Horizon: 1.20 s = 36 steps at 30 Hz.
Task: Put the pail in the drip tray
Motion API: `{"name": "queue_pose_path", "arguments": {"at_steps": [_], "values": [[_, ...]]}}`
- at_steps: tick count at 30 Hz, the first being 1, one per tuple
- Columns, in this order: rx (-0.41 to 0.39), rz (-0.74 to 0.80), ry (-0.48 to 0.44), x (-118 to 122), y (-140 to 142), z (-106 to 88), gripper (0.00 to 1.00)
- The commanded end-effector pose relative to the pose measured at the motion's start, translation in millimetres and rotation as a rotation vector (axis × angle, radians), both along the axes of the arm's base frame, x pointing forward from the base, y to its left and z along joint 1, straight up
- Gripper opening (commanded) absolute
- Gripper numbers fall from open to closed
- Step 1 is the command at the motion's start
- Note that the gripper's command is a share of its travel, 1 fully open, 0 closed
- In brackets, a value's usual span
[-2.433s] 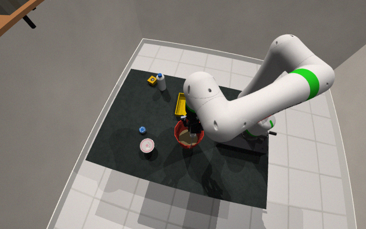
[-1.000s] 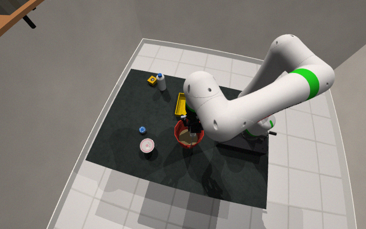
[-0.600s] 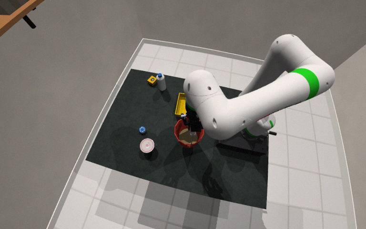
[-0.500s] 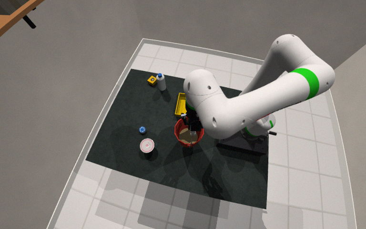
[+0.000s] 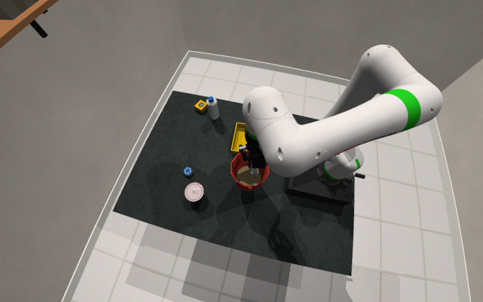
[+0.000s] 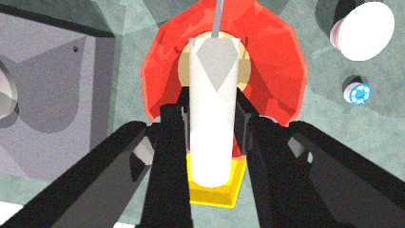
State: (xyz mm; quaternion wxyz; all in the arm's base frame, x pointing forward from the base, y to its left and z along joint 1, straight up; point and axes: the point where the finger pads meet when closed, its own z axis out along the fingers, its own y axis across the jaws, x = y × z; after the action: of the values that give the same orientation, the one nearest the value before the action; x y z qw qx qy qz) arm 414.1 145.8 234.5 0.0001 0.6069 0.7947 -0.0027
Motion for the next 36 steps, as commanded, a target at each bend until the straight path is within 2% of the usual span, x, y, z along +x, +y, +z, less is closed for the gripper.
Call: {"name": "queue_pose_path", "arguments": {"at_steps": [1, 25, 36], "values": [[0.001, 0.0, -0.002, 1.7, -5.8, 0.9, 0.1], [0.0, 0.0, -0.002, 11.1, -49.5, 1.0, 0.1], [0.0, 0.0, -0.002, 17.5, -79.1, 1.1, 0.1]]}}
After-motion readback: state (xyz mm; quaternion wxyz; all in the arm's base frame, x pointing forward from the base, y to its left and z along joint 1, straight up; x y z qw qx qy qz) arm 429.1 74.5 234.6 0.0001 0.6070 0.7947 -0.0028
